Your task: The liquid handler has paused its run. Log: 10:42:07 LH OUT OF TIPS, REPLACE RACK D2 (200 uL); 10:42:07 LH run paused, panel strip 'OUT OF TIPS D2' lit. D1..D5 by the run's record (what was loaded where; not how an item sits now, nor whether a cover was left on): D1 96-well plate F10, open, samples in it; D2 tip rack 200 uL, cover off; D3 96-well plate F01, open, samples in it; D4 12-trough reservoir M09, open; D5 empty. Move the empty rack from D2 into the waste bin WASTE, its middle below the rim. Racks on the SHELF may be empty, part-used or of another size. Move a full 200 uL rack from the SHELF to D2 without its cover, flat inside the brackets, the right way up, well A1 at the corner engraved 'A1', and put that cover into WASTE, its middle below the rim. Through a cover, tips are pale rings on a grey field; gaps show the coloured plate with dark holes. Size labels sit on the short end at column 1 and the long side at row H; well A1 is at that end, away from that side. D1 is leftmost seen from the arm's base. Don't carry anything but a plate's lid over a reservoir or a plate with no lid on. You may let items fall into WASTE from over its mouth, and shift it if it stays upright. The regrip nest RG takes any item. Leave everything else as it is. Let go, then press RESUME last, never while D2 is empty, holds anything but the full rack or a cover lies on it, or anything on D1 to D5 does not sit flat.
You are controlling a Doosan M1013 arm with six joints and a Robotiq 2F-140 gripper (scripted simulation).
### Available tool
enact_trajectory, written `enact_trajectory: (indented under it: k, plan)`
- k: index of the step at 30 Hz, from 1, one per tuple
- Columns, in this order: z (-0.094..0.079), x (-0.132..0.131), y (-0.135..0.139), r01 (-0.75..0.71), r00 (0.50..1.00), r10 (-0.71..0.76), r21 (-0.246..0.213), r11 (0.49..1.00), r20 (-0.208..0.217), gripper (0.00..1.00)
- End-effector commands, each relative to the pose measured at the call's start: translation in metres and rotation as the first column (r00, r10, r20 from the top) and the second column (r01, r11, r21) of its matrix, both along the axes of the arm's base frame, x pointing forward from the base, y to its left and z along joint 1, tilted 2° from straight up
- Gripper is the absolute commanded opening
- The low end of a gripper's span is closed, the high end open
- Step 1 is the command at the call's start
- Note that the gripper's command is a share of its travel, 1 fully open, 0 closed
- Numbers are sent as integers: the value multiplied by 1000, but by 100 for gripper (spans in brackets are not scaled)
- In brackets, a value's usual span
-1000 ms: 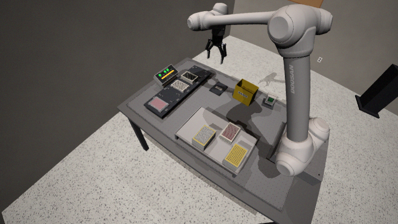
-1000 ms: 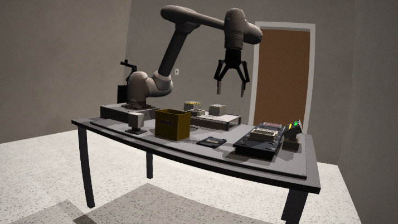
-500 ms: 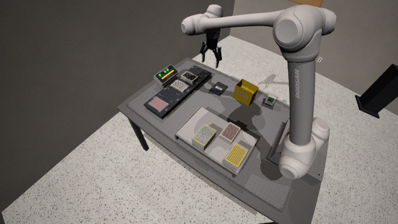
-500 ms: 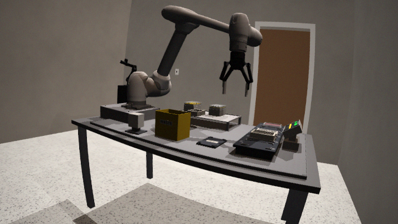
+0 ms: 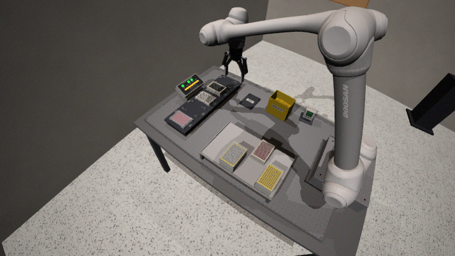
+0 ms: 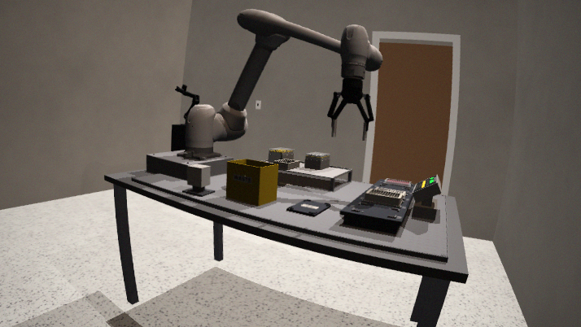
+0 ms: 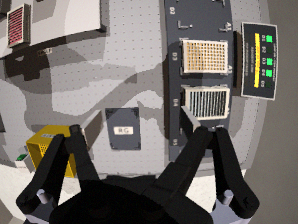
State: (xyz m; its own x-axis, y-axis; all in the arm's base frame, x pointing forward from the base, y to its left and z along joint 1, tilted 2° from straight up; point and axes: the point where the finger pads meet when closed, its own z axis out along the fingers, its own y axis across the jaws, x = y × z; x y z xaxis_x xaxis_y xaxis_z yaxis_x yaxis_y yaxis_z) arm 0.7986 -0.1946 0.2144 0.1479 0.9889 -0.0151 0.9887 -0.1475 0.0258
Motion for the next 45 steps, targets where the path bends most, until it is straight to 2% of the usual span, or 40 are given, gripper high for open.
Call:
enact_trajectory:
  k: [1,17,23,45]
  plan:
    - [0,1,9,0,1000,0,0,1000,0,77]
    - [-1,13,83,0,1000,0,0,1000,0,77]
    - [-1,14,94,0,1000,0,0,1000,0,77]
    - [-4,-85,109,0,1000,0,0,1000,0,77]
